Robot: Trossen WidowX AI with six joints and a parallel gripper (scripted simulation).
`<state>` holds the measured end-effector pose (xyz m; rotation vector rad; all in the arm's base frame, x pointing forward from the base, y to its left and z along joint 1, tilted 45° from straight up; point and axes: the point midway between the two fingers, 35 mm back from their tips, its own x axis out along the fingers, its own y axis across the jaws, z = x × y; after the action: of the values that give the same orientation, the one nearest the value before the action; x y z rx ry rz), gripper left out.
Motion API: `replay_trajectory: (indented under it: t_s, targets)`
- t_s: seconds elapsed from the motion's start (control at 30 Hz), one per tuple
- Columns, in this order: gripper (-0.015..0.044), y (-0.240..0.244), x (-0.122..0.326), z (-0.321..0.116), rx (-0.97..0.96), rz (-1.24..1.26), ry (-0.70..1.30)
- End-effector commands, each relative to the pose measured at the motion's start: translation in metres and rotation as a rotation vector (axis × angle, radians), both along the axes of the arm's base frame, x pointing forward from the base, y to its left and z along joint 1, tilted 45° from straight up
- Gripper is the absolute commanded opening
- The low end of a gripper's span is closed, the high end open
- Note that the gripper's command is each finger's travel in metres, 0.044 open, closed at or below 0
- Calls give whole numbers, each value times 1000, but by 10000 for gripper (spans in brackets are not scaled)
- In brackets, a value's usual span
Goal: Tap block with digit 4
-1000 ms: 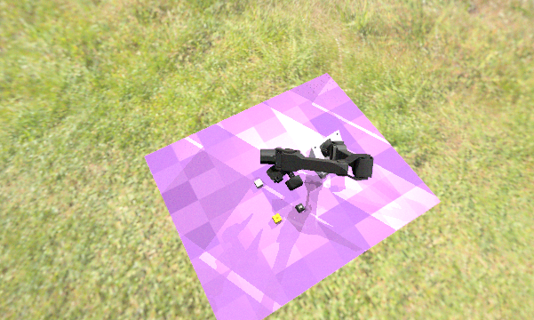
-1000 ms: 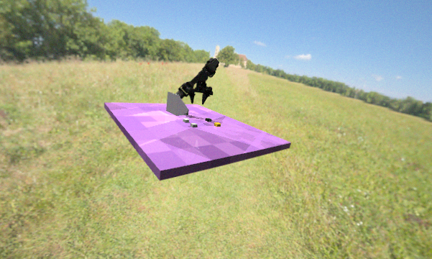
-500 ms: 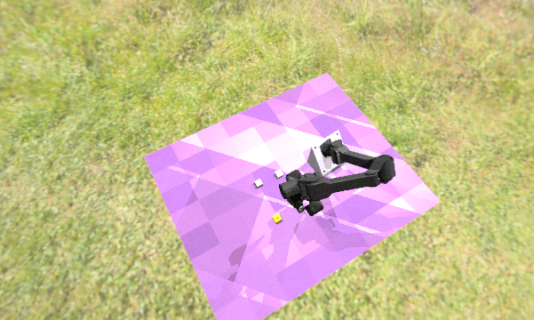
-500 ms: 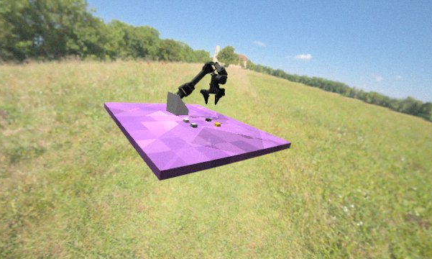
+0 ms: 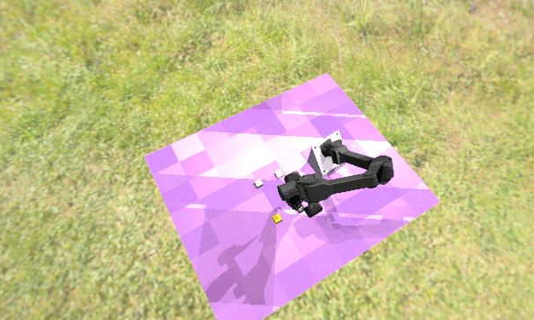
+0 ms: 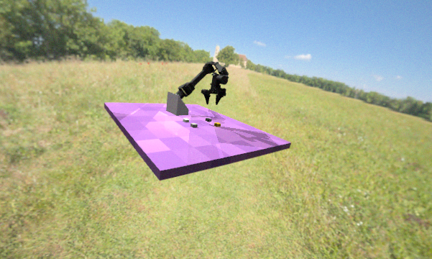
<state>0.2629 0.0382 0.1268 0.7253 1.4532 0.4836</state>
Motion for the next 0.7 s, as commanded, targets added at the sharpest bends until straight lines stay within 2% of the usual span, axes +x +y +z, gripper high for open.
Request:
replay_trajectory:
  t_s: [0.0,0.2,0.67]
  targets:
    - [400,-6,31,1,2,-5,-6]
    - [400,-18,90,-6,1,-5,-10]
    - [400,-18,92,-7,1,-5,-10]
